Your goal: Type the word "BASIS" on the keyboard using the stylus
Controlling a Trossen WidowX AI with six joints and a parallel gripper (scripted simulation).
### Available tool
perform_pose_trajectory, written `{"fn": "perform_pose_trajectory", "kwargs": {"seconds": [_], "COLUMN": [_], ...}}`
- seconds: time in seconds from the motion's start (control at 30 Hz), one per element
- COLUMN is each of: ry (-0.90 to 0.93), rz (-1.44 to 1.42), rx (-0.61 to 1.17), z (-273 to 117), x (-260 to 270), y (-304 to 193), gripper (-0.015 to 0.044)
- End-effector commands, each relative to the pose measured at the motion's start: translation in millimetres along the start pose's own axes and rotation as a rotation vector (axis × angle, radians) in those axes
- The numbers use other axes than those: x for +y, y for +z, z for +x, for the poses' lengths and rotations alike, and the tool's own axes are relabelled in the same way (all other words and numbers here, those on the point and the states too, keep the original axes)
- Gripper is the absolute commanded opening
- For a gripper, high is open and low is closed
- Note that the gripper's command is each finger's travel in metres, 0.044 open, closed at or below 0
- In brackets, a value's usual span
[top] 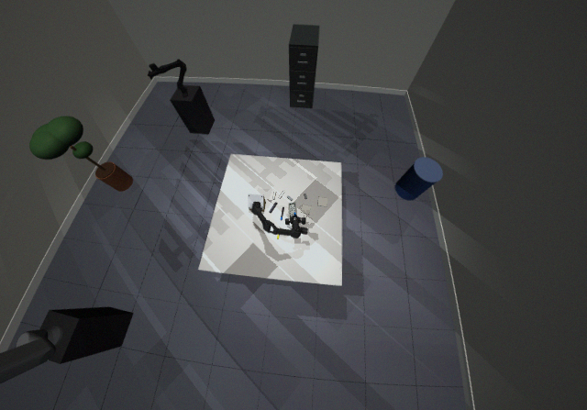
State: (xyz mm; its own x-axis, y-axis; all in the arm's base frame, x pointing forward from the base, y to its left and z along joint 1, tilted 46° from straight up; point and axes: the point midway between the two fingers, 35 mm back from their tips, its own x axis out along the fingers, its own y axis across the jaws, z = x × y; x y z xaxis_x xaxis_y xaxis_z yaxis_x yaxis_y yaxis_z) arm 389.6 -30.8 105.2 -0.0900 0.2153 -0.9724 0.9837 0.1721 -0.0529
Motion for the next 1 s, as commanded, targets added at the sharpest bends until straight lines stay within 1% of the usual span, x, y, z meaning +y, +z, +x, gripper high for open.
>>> {"fn": "perform_pose_trajectory", "kwargs": {"seconds": [0.0, 0.37, 0.73, 0.97], "ry": [-0.009, -0.009, -0.010, -0.010], "rz": [0.004, 0.009, 0.014, 0.014], "rx": [0.007, 0.011, 0.018, 0.019], "z": [17, 70, 120, 128], "x": [3, 7, -1, -3], "y": [-11, -44, -77, -78], "gripper": [0.0000, 0.0000, 0.0000, 0.0000]}}
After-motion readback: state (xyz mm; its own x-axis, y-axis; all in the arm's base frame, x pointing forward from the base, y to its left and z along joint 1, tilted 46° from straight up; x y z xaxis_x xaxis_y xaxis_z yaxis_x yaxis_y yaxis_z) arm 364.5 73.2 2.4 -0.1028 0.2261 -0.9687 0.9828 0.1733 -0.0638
